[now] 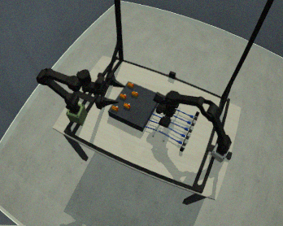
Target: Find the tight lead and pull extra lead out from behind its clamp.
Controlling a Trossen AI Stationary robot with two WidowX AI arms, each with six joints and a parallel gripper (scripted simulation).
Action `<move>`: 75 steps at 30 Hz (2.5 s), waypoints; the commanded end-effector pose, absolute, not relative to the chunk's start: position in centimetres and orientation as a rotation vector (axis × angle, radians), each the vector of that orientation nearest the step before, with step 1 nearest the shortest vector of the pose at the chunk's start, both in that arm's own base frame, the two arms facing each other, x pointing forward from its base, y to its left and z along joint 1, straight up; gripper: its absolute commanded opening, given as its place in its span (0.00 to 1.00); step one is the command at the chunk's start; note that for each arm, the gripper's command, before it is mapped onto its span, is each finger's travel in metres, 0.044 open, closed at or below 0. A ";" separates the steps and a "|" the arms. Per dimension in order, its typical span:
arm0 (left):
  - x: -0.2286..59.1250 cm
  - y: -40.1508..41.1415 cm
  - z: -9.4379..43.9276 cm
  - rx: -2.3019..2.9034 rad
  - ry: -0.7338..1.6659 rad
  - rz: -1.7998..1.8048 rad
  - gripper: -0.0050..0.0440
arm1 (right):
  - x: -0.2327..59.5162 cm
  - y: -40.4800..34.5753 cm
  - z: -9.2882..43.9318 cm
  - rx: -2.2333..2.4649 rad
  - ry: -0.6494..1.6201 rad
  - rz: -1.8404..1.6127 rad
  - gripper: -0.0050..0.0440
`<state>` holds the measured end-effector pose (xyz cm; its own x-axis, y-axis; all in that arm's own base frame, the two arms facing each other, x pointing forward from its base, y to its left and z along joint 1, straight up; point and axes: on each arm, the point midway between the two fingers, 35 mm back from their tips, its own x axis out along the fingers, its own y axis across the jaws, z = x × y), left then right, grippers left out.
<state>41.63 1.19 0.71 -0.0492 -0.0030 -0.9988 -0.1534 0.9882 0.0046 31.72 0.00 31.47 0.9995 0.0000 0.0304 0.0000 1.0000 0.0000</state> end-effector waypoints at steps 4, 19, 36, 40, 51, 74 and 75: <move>42.2 1.2 2.5 -0.122 1.575 0.120 0.53 | 31.6 0.0 32.3 0.000 -0.049 0.000 1.00; 42.8 -3.9 2.5 -0.123 1.567 0.123 0.53 | 31.6 0.0 32.3 0.000 -0.049 0.000 1.00; 42.8 -3.9 -2.5 -0.123 1.567 0.123 0.53 | 31.6 0.0 32.3 0.000 -0.049 0.000 1.00; 42.8 -3.9 -2.5 -0.123 1.567 0.123 0.53 | 31.6 0.0 32.3 0.000 -0.049 0.000 1.00; 42.8 -3.9 -2.5 -0.123 1.567 0.123 0.53 | 31.6 0.0 32.3 0.000 -0.049 0.000 1.00; 42.8 -3.9 -2.5 -0.123 1.567 0.123 0.53 | 31.6 0.0 32.3 0.000 -0.049 0.000 1.00; 42.8 -3.9 -2.5 -0.123 1.567 0.123 0.53 | 31.6 0.0 32.3 0.000 -0.049 0.000 1.00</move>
